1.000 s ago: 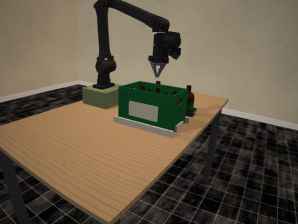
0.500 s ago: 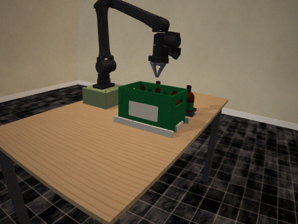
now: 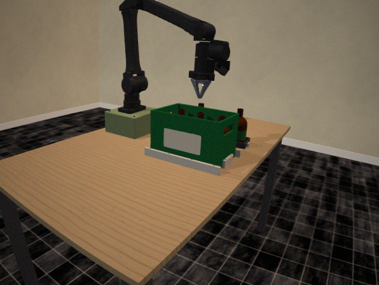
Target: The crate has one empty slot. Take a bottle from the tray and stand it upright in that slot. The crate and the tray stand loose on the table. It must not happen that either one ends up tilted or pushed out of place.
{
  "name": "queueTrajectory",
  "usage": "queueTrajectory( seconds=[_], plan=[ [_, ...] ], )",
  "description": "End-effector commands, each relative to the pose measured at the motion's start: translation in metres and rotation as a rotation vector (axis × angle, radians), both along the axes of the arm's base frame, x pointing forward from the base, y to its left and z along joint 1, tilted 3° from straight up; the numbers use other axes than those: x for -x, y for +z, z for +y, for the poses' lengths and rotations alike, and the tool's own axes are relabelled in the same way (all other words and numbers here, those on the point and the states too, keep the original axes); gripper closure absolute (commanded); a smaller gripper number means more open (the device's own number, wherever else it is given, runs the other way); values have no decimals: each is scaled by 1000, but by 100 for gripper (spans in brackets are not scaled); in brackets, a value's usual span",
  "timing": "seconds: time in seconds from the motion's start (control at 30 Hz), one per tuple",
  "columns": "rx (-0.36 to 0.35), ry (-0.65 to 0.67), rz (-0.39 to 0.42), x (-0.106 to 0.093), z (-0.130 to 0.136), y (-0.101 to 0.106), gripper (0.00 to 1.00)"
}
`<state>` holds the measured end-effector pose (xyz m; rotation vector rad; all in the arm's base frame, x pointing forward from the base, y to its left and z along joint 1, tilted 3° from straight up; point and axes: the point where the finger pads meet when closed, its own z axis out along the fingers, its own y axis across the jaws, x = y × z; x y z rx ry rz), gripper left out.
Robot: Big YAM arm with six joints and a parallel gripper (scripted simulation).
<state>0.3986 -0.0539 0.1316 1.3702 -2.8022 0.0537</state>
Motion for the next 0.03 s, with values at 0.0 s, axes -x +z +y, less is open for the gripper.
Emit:
queueTrajectory(
  seconds=[0.0],
  plan=[
    [6, -5, -72, -28, 1, 30, 100]
  ],
)
